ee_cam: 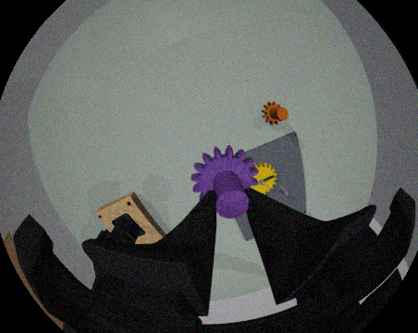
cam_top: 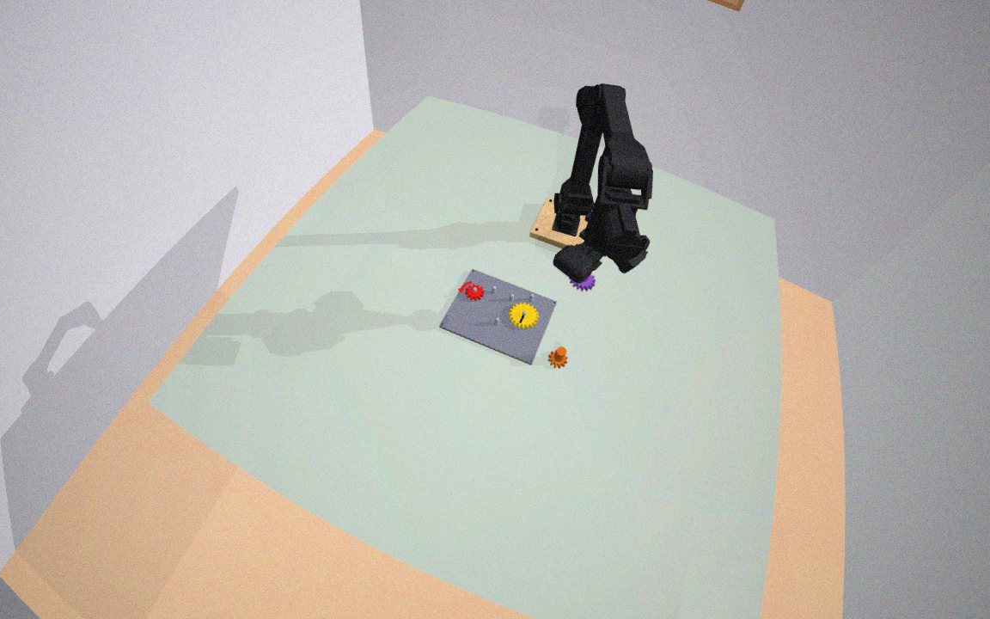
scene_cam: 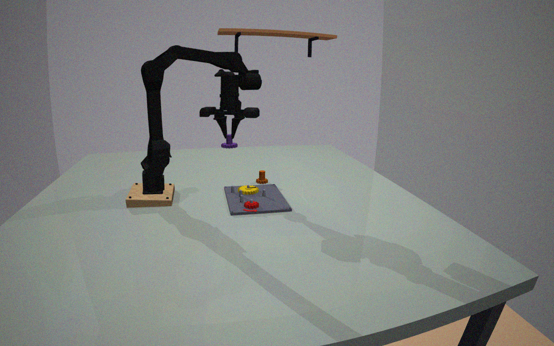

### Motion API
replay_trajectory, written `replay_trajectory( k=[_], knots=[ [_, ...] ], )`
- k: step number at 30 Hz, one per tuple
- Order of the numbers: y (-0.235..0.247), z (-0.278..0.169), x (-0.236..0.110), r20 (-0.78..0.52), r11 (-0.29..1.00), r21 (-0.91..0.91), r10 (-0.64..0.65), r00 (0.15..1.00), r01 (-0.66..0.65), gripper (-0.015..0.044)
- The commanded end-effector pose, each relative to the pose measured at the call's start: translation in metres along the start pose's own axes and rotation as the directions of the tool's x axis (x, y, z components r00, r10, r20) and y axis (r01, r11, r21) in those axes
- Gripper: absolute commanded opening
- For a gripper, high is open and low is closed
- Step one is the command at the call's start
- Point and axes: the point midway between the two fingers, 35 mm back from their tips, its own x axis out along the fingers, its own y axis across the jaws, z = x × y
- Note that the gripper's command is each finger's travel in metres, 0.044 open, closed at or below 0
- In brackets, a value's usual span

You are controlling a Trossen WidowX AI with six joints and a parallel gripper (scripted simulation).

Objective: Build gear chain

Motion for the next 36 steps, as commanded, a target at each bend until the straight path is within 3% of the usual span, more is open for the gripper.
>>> replay_trajectory(
  k=[1,36],
  knots=[
    [-0.005,-0.005,0.005,0.000,1.000,-0.004,0.005,1.000,-0.005,0.0000],
    [-0.047,-0.056,0.033,-0.004,1.000,0.007,0.000,1.000,0.000,0.0000]
  ],
)
